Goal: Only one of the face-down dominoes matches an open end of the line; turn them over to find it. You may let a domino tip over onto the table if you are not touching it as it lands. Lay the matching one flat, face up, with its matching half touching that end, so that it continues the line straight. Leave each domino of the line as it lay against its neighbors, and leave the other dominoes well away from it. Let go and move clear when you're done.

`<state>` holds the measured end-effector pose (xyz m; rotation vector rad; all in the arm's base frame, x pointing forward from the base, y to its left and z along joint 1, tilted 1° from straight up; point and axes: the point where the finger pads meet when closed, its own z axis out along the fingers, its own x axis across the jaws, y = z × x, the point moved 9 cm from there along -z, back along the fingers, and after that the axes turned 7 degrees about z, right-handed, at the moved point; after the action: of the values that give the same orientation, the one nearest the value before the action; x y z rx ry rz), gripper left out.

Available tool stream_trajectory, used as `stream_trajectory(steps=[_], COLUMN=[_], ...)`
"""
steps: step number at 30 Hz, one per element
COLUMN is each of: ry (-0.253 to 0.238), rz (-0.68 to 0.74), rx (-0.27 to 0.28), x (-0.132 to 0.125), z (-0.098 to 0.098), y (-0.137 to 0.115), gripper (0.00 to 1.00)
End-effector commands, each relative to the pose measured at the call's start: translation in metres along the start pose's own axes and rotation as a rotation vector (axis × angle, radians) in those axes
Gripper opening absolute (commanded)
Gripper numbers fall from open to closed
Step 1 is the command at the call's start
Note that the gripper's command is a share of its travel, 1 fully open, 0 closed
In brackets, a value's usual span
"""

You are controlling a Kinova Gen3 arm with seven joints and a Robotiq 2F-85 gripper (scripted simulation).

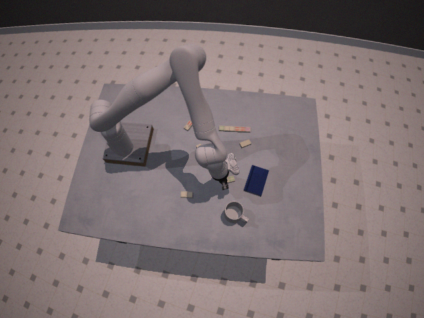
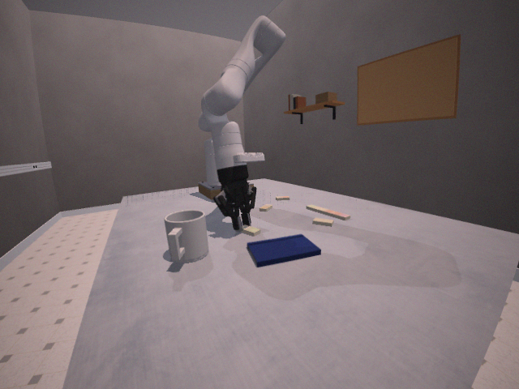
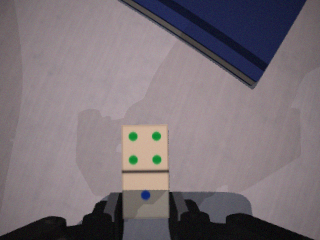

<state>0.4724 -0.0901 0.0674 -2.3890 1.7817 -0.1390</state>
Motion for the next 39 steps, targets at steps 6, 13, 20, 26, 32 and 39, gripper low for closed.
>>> stream_trajectory(steps=[6, 13, 20, 26, 32, 39], ry=[-0.001, -0.001, -0.001, -0.001, -0.001, -0.001], rz=[-0.001, -0.001, -0.001, -0.001, -0.001, -0.001], rx=[0.000, 0.000, 0.000, 0.000, 0.000, 0.000], x=[-0.0008, -0.0008, -0.0008, -0.0008, -0.0008, -0.0008], z=[0.0007, 0.0007, 0.0007, 0.0007, 0.0007, 0.0007], y=[-0.0003, -0.0003, -0.0003, -0.0003, -0.0003, -0.0003], gripper=[0.33, 0.33, 0.47, 0.47, 0.47, 0.47])
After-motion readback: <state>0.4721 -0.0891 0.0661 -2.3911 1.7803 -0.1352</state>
